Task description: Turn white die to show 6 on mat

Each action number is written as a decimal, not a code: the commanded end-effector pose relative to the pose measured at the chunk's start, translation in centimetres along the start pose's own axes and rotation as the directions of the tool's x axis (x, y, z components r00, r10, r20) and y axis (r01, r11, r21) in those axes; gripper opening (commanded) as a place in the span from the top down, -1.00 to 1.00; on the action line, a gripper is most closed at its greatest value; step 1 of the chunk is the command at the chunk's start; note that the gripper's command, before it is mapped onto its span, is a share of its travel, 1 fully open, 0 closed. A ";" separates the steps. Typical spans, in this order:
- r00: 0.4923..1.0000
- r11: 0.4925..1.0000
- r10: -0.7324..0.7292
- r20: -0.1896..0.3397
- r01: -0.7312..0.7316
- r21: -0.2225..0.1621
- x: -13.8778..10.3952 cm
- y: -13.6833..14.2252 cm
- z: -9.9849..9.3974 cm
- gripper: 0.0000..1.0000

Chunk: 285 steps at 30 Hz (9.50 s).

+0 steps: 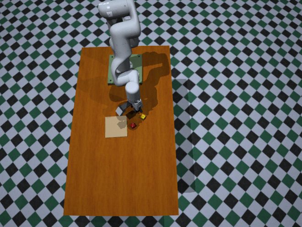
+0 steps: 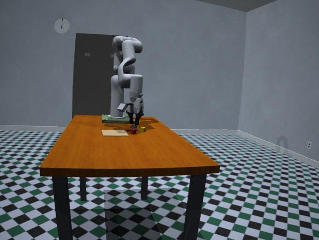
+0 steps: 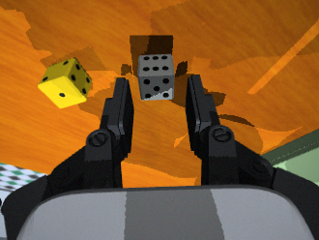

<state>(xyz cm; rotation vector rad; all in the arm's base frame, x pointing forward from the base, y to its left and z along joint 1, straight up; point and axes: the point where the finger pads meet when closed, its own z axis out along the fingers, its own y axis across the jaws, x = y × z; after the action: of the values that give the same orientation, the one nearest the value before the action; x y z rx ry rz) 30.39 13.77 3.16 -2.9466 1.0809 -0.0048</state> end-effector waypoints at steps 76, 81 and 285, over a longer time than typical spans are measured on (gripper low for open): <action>1.000 1.000 0.000 -0.001 0.000 0.003 0.0 -0.1 0.8 0.17; 1.000 1.000 0.000 -0.001 0.000 0.003 0.0 -0.1 1.3 0.17; 0.345 0.715 -0.331 -0.878 0.699 0.005 16.5 -0.1 -6.1 0.58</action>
<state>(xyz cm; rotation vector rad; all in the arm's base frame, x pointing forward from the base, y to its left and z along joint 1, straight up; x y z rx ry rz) 42.83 3.17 9.25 -2.7032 -0.0907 -1.5188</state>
